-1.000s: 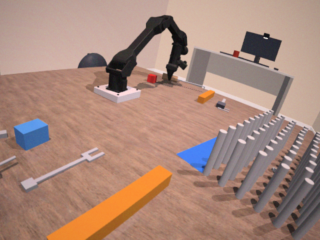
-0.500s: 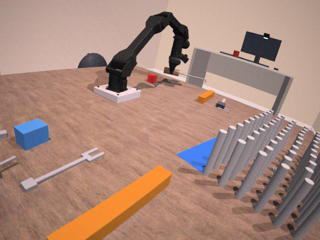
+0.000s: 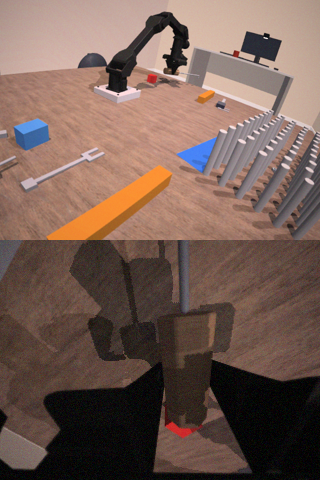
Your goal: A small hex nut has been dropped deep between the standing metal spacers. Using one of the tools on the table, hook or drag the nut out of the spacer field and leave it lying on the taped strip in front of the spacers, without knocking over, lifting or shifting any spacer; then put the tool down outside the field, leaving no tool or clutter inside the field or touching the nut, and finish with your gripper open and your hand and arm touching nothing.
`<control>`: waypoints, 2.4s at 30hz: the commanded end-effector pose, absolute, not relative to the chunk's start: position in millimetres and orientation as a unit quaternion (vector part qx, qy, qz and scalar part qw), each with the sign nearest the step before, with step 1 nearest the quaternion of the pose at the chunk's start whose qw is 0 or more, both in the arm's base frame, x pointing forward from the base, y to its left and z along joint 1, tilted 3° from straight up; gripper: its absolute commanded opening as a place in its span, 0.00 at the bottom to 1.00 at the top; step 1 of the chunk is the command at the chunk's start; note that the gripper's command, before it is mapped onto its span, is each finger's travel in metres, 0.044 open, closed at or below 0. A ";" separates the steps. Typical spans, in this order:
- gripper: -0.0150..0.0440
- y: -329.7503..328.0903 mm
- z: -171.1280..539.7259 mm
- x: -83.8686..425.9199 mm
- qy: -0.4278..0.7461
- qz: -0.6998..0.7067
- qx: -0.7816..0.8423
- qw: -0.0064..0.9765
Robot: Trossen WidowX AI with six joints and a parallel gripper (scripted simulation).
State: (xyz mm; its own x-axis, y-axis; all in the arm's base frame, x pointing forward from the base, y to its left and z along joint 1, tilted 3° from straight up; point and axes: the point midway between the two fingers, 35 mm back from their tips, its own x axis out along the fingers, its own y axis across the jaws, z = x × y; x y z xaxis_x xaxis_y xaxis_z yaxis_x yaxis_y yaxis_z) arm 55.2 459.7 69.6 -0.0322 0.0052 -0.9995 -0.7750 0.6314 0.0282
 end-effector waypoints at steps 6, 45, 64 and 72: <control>0.25 460.3 68.6 55.4 0.592 0.405 -0.389 0.579; 0.25 461.3 22.5 53.6 0.569 0.438 -0.421 0.555; 0.57 460.8 12.5 53.2 0.568 0.439 -0.421 0.554; 0.92 460.8 12.5 53.2 0.568 0.439 -0.421 0.554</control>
